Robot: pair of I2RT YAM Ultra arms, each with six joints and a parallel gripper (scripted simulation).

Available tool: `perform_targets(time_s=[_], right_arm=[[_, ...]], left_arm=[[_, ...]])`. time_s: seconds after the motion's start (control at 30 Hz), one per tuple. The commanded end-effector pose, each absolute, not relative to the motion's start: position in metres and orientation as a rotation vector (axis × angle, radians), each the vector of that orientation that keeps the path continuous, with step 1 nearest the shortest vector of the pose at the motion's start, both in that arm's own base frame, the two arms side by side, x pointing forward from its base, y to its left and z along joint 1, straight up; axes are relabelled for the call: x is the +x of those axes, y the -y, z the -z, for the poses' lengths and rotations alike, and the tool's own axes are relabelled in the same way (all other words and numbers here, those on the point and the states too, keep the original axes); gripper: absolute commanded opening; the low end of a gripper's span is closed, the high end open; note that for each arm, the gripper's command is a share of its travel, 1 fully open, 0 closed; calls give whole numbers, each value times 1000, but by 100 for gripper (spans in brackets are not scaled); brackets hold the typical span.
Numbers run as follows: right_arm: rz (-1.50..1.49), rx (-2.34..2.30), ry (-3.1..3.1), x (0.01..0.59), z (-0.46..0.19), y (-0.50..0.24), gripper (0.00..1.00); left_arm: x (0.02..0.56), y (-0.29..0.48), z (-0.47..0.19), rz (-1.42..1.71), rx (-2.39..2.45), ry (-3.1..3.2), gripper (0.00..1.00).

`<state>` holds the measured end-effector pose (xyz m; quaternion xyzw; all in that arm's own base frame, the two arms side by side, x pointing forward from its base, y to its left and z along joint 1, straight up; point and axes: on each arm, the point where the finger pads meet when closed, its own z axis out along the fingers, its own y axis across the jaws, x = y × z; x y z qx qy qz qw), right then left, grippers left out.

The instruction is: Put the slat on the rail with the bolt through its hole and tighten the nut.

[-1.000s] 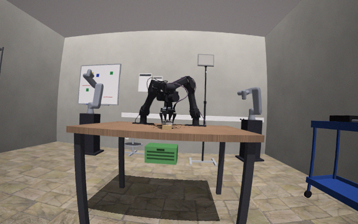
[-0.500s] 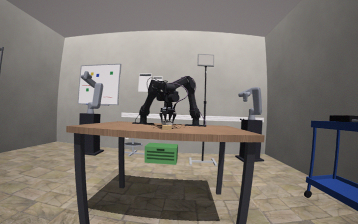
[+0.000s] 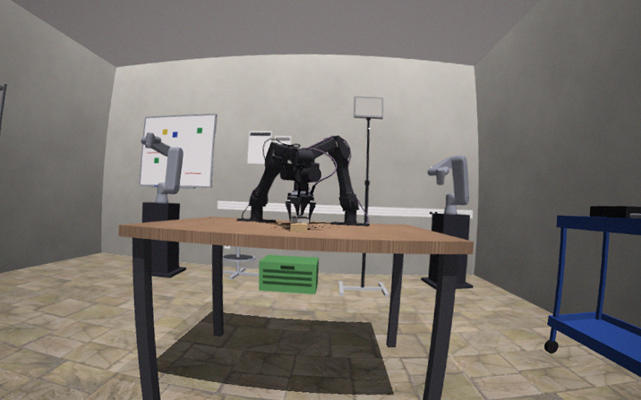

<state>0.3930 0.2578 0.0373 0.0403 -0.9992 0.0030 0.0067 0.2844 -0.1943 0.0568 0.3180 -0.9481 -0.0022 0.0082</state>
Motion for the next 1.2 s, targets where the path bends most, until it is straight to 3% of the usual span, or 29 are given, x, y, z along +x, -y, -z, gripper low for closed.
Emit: perform_targets(time_s=[0.0,0.93,1.17], right_arm=[[3,127,3139,395,-43,-259,72],[3,127,3139,395,-43,-259,72],[3,127,3139,395,-43,-259,72]], left_arm=[[286,195,-60,-8,996,2970,16],[286,195,-60,-8,996,2970,12],[286,195,-60,-9,668,3063,12]])
